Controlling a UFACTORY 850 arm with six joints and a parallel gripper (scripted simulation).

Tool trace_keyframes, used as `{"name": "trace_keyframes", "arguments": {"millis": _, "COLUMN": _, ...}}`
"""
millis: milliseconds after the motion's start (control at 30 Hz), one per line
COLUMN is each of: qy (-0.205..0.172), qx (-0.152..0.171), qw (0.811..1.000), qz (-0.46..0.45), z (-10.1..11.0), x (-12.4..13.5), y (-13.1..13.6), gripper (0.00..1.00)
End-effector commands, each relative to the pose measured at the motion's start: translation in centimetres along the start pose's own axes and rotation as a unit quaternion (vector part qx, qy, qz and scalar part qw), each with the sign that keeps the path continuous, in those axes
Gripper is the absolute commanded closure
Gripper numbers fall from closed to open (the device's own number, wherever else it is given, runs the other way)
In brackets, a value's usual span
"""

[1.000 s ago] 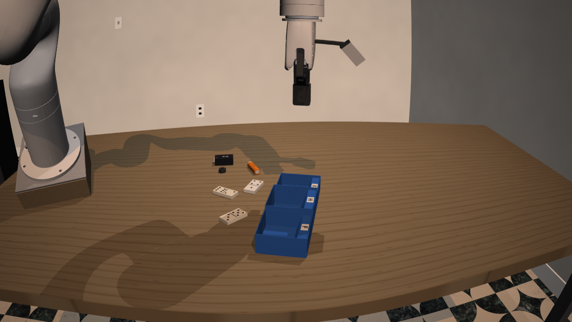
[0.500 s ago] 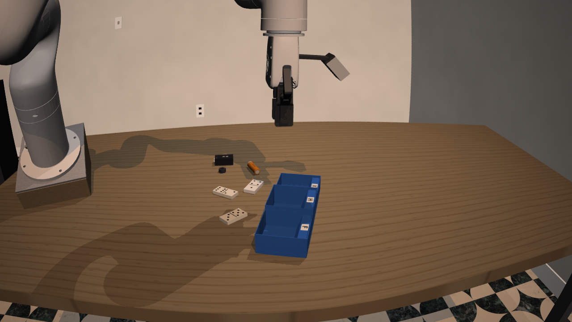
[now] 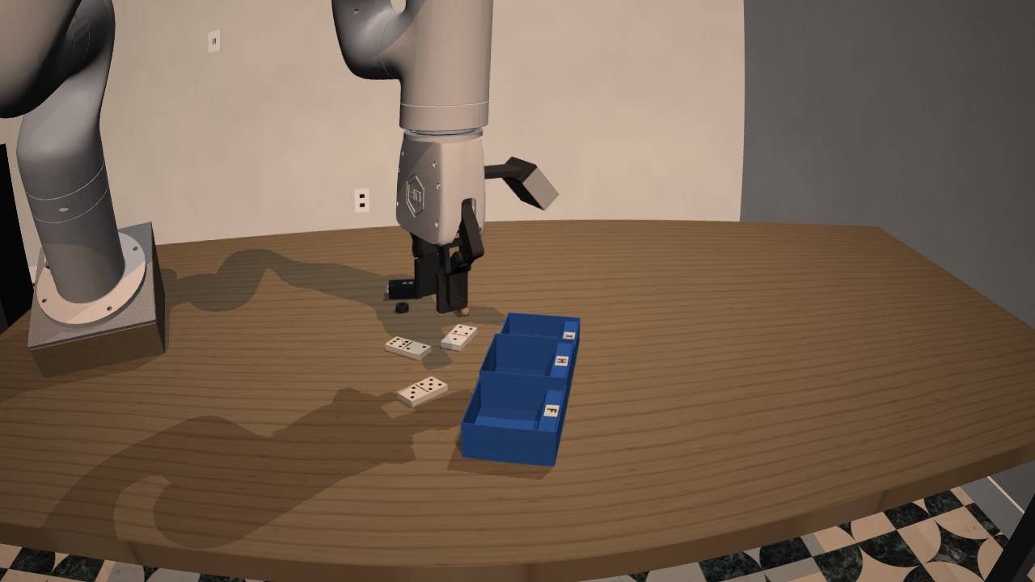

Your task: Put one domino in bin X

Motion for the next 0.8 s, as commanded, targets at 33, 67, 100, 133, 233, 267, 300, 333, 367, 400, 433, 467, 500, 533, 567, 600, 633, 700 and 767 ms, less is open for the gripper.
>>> {"name": "trace_keyframes", "arguments": {"millis": 33, "qy": 0.008, "qx": 0.007, "qw": 0.996, "qz": 0.093, "z": -2.73, "x": 3.36, "y": -0.12, "gripper": 0.59}}
{"name": "trace_keyframes", "arguments": {"millis": 67, "qy": 0.010, "qx": 0.008, "qw": 0.994, "qz": 0.106, "z": -2.74, "x": 3.53, "y": -0.12, "gripper": 0.59}}
{"name": "trace_keyframes", "arguments": {"millis": 100, "qy": 0.010, "qx": 0.008, "qw": 0.994, "qz": 0.106, "z": -2.74, "x": 3.53, "y": -0.12, "gripper": 0.59}}
{"name": "trace_keyframes", "arguments": {"millis": 133, "qy": 0.010, "qx": 0.008, "qw": 0.994, "qz": 0.106, "z": -2.74, "x": 3.53, "y": -0.12, "gripper": 0.59}}
{"name": "trace_keyframes", "arguments": {"millis": 233, "qy": 0.010, "qx": 0.008, "qw": 0.994, "qz": 0.106, "z": -2.74, "x": 3.46, "y": -0.05, "gripper": 0.59}}
{"name": "trace_keyframes", "arguments": {"millis": 267, "qy": 0.010, "qx": 0.008, "qw": 0.994, "qz": 0.106, "z": -2.74, "x": 3.41, "y": -0.03, "gripper": 0.59}}
{"name": "trace_keyframes", "arguments": {"millis": 300, "qy": 0.010, "qx": 0.008, "qw": 0.994, "qz": 0.106, "z": -2.73, "x": 3.35, "y": -0.02, "gripper": 0.59}}
{"name": "trace_keyframes", "arguments": {"millis": 333, "qy": 0.010, "qx": 0.008, "qw": 0.994, "qz": 0.106, "z": -2.73, "x": 3.30, "y": -0.01, "gripper": 0.59}}
{"name": "trace_keyframes", "arguments": {"millis": 367, "qy": 0.010, "qx": 0.008, "qw": 0.994, "qz": 0.106, "z": -2.73, "x": 3.24, "y": -0.02, "gripper": 0.59}}
{"name": "trace_keyframes", "arguments": {"millis": 400, "qy": 0.010, "qx": 0.008, "qw": 0.994, "qz": 0.106, "z": -2.73, "x": 3.19, "y": -0.02, "gripper": 0.59}}
{"name": "trace_keyframes", "arguments": {"millis": 433, "qy": 0.010, "qx": 0.008, "qw": 0.994, "qz": 0.106, "z": -2.73, "x": 3.14, "y": -0.02, "gripper": 0.59}}
{"name": "trace_keyframes", "arguments": {"millis": 467, "qy": 0.010, "qx": 0.008, "qw": 0.994, "qz": 0.106, "z": -2.73, "x": 3.10, "y": -0.03, "gripper": 0.59}}
{"name": "trace_keyframes", "arguments": {"millis": 500, "qy": 0.010, "qx": 0.008, "qw": 0.994, "qz": 0.106, "z": -2.73, "x": 3.06, "y": -0.04, "gripper": 0.59}}
{"name": "trace_keyframes", "arguments": {"millis": 533, "qy": 0.010, "qx": 0.008, "qw": 0.994, "qz": 0.106, "z": -2.73, "x": 3.03, "y": -0.05, "gripper": 0.59}}
{"name": "trace_keyframes", "arguments": {"millis": 567, "qy": 0.010, "qx": 0.008, "qw": 0.994, "qz": 0.106, "z": -2.73, "x": 3.00, "y": -0.06, "gripper": 0.59}}
{"name": "trace_keyframes", "arguments": {"millis": 600, "qy": 0.010, "qx": 0.008, "qw": 0.994, "qz": 0.106, "z": -2.73, "x": 2.98, "y": -0.06, "gripper": 0.59}}
{"name": "trace_keyframes", "arguments": {"millis": 633, "qy": 0.010, "qx": 0.008, "qw": 0.994, "qz": 0.106, "z": -2.73, "x": 2.96, "y": -0.07, "gripper": 0.59}}
{"name": "trace_keyframes", "arguments": {"millis": 700, "qy": 0.010, "qx": 0.008, "qw": 0.994, "qz": 0.106, "z": -2.73, "x": 2.96, "y": -0.07, "gripper": 0.59}}
{"name": "trace_keyframes", "arguments": {"millis": 767, "qy": 0.010, "qx": 0.008, "qw": 0.994, "qz": 0.106, "z": -2.73, "x": 2.93, "y": -0.08, "gripper": 0.59}}
Point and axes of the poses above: the point where the finger pads meet when closed, its own z axis back along the fingers, its own y axis across the jaws, x = y × z, the point moved 1 cm from there along z, back along the fingers, and after that the axes turned 7 degrees about z, right-handed, at the moved point
